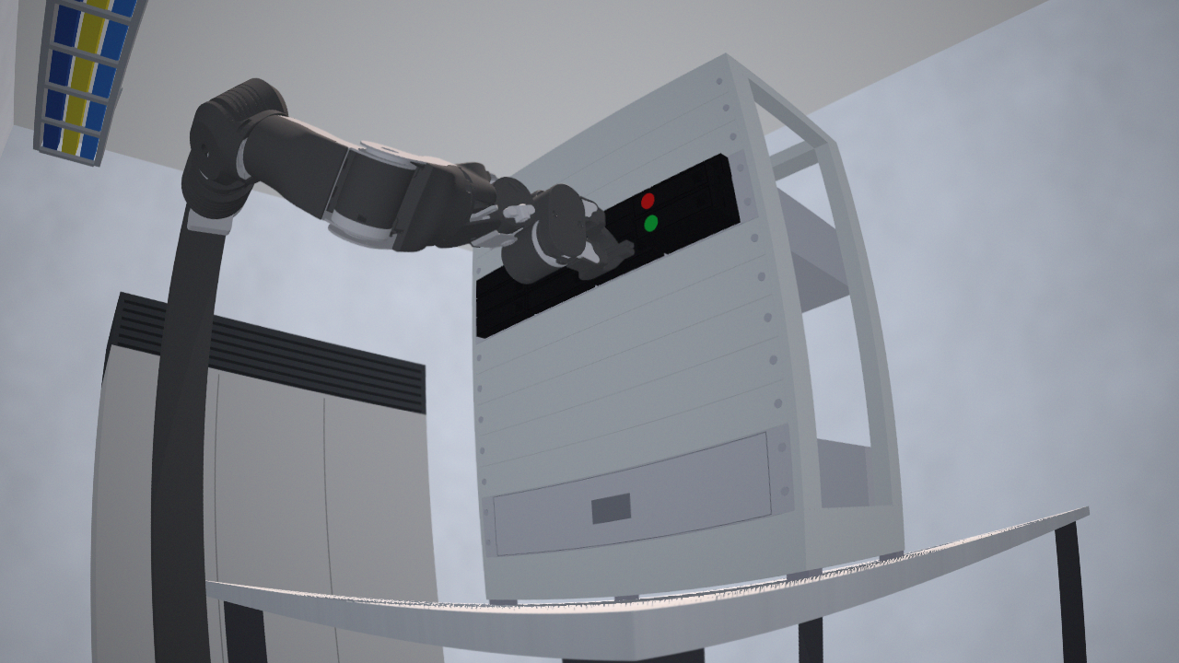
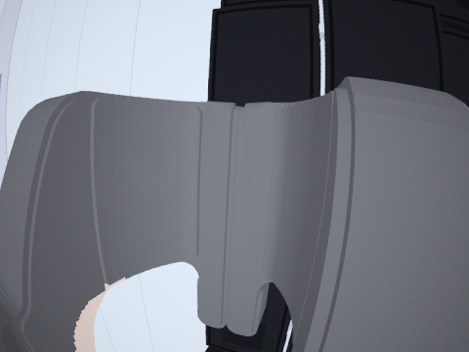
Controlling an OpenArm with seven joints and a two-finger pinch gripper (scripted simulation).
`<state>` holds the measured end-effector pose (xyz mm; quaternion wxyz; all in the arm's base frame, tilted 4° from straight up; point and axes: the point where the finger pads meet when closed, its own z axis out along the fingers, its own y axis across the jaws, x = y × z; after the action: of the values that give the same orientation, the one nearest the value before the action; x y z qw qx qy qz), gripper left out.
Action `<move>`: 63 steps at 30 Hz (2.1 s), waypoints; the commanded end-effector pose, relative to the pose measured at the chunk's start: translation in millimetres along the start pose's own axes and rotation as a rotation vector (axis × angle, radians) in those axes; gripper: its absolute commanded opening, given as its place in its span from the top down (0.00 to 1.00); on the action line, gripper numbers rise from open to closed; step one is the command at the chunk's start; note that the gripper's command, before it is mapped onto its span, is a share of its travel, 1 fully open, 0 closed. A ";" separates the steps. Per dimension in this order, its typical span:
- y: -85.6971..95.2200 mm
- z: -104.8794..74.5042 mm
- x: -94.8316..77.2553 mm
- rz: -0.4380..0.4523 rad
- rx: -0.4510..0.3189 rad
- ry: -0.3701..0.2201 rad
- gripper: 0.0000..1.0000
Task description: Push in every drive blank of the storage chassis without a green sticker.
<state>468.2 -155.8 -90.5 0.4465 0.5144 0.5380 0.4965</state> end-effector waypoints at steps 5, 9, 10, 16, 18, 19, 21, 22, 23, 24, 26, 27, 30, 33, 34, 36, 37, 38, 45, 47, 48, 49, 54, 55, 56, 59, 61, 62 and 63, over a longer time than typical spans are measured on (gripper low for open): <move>9.6 1.4 7.4 -0.003 -0.028 0.025 1.00; 9.8 2.7 7.5 -0.002 -0.027 0.024 1.00; 10.2 3.3 7.7 -0.002 -0.027 0.024 1.00; 11.3 4.3 8.6 -0.003 -0.029 0.025 1.00; 11.4 4.3 8.6 -0.003 -0.029 0.025 1.00; 11.4 4.3 8.6 -0.003 -0.029 0.025 1.00; 11.4 4.3 8.6 -0.003 -0.029 0.025 1.00; 11.4 4.3 8.6 -0.003 -0.029 0.025 1.00; 11.4 4.3 8.6 -0.003 -0.029 0.025 1.00; 11.4 4.3 8.6 -0.003 -0.029 0.025 1.00; 11.4 4.3 8.6 -0.003 -0.029 0.025 1.00; 11.4 4.3 8.6 -0.003 -0.029 0.025 1.00; 11.4 4.3 8.6 -0.003 -0.029 0.025 1.00; 11.4 4.3 8.6 -0.003 -0.029 0.025 1.00; 11.4 4.3 8.6 -0.003 -0.029 0.025 1.00; 11.4 4.3 8.6 -0.003 -0.029 0.025 1.00; 11.3 4.3 8.6 -0.003 -0.028 0.025 1.00; 11.0 4.8 8.3 -0.002 -0.027 0.024 1.00; 12.6 8.1 9.4 -0.002 -0.027 0.024 1.00; 12.6 8.1 9.4 -0.002 -0.027 0.024 1.00; 12.6 8.1 9.4 -0.002 -0.027 0.024 1.00; 12.6 8.1 9.4 -0.002 -0.027 0.024 1.00; 12.6 8.1 9.4 -0.002 -0.027 0.024 1.00; 12.6 8.1 9.4 -0.002 -0.027 0.024 1.00; 12.6 8.1 9.4 -0.002 -0.027 0.024 1.00; 12.6 8.1 9.4 -0.002 -0.027 0.024 1.00; 12.6 8.1 9.4 -0.002 -0.027 0.024 1.00; 12.6 8.1 9.4 -0.002 -0.027 0.024 1.00; 12.6 8.1 9.4 -0.002 -0.027 0.024 1.00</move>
<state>473.3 -155.2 -90.8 0.4455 0.5174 0.5400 0.4921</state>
